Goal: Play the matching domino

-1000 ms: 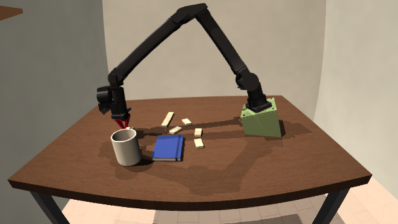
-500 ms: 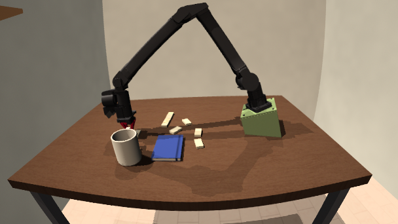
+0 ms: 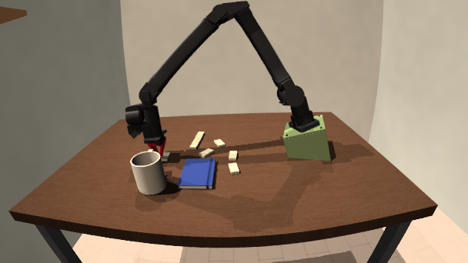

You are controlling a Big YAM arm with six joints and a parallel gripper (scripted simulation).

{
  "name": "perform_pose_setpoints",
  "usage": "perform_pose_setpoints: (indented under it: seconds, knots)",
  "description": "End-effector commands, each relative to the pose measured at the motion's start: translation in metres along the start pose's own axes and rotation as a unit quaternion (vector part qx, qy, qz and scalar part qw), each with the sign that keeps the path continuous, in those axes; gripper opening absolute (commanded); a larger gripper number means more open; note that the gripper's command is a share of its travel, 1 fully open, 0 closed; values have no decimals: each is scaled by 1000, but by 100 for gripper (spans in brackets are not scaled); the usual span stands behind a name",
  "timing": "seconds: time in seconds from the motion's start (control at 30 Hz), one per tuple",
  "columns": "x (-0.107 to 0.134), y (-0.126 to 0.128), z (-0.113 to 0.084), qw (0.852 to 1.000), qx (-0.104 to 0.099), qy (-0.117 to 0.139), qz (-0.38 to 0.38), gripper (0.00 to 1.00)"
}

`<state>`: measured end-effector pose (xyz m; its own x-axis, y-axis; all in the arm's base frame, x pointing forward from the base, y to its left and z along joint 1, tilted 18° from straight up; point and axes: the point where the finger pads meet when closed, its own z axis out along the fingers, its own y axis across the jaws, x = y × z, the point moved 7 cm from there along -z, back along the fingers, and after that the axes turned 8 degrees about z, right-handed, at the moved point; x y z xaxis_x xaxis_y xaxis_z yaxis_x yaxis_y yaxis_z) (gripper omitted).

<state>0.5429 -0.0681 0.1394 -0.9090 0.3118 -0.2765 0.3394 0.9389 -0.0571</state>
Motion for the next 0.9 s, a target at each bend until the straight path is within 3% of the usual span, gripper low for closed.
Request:
perform_pose_setpoints:
  seconds: [0.0, 0.03, 0.07, 0.37, 0.6, 0.63, 0.87]
  knots:
    - [-7, 0, -22, 1000, -6, -27, 3, 0]
    - [-7, 0, -22, 1000, -6, -27, 3, 0]
    - [-3, 0, -8, 1000, -2, -8, 1, 0]
    - [-3, 0, -35, 999, -8, -35, 4, 0]
    - [-3, 0, -35, 999, -8, -35, 4, 0]
    - [3, -1, -14, 1000, -2, -11, 1, 0]
    - [-3, 2, -36, 999, -8, -35, 4, 0]
